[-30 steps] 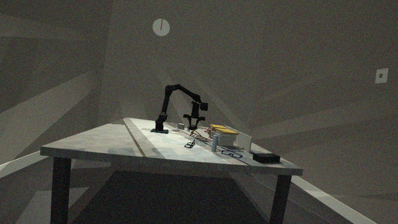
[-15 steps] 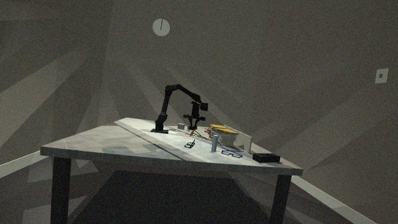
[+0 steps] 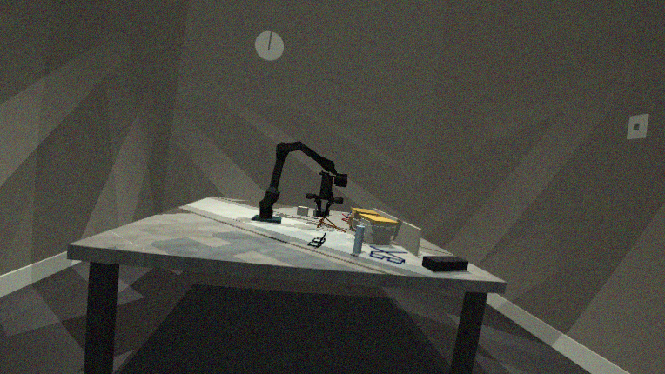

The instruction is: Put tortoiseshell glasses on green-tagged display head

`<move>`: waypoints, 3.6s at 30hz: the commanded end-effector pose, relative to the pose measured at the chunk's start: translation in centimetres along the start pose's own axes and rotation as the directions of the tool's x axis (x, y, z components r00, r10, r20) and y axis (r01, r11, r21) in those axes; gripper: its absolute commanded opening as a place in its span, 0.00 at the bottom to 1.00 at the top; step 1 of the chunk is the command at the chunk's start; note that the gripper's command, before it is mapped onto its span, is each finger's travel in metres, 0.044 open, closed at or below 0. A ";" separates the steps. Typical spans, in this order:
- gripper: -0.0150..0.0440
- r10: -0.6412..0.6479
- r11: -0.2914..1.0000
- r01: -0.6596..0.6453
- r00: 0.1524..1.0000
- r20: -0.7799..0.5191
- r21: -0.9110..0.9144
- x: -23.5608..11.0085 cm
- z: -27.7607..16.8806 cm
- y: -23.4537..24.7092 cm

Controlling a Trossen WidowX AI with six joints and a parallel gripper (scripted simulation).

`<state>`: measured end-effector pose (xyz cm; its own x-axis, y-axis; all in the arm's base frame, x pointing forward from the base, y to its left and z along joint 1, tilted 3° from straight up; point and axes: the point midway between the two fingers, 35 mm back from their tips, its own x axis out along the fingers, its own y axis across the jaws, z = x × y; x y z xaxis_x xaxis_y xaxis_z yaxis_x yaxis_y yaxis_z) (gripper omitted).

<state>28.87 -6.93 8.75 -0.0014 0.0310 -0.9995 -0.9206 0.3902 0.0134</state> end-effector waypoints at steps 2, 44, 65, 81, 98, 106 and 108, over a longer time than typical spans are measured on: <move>0.46 0.002 1.000 -0.002 1.000 -0.003 0.004 1.0 0.0 0.1; 0.40 0.008 1.000 -0.008 1.000 -0.001 0.002 5.0 0.0 0.5; 0.25 0.008 1.000 -0.008 1.000 -0.001 0.002 5.0 0.0 0.5; 0.25 0.003 1.000 -0.003 1.000 -0.003 0.003 -2.4 0.1 -0.1; 0.25 0.001 0.999 -0.001 1.000 -0.002 -0.033 -5.4 1.4 0.1; 0.25 0.001 0.991 -0.001 1.000 0.001 -0.136 -5.5 5.5 1.1; 0.25 0.001 0.987 -0.001 1.000 0.002 -0.162 -5.5 6.5 1.4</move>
<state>29.87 -2.56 14.23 -0.0044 0.0310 -0.9995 -0.9602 0.2790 0.0128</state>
